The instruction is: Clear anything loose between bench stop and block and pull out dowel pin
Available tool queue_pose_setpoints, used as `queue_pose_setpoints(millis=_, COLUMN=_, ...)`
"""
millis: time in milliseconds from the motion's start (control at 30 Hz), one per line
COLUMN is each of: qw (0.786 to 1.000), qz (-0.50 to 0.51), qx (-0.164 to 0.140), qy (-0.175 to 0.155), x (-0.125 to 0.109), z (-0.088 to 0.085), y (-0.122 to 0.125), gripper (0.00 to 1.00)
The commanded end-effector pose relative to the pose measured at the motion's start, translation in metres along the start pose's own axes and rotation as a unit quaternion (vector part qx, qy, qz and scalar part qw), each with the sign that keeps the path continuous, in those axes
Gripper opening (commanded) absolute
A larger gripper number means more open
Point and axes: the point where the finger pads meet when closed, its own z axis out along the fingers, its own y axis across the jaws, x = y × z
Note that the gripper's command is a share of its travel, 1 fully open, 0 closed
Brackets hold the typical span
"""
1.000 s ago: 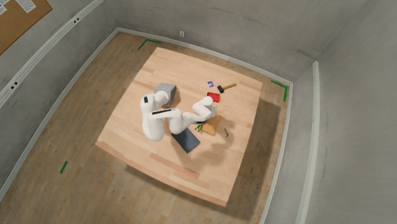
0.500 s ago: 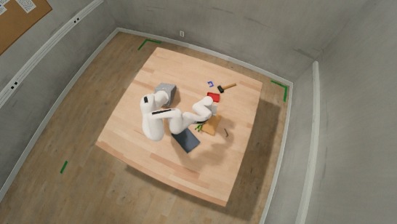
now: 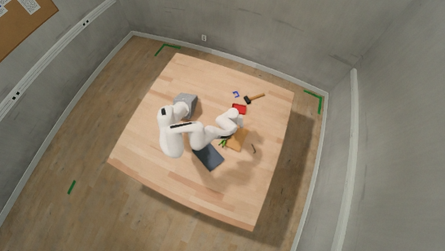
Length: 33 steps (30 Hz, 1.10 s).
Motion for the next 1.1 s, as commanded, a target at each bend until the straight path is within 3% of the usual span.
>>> queue_pose_setpoints(millis=0, qw=0.999, qz=-0.034, qx=0.002, qy=0.0, x=0.0012, z=-0.0013, y=0.0004, gripper=0.0)
queue_pose_setpoints(millis=167, qw=0.997, qz=-0.075, qx=0.002, qy=0.001, x=0.0013, z=-0.0017, y=0.0004, gripper=0.0)
queue_pose_setpoints(millis=633, qw=0.999, qz=0.04, qx=0.002, qy=0.0, x=0.0013, z=-0.0022, y=0.0004, gripper=0.0)
queue_pose_setpoints(millis=1067, qw=0.986, qz=0.165, qx=0.002, qy=0.0, x=0.0013, z=-0.0024, y=0.0004, gripper=0.0)
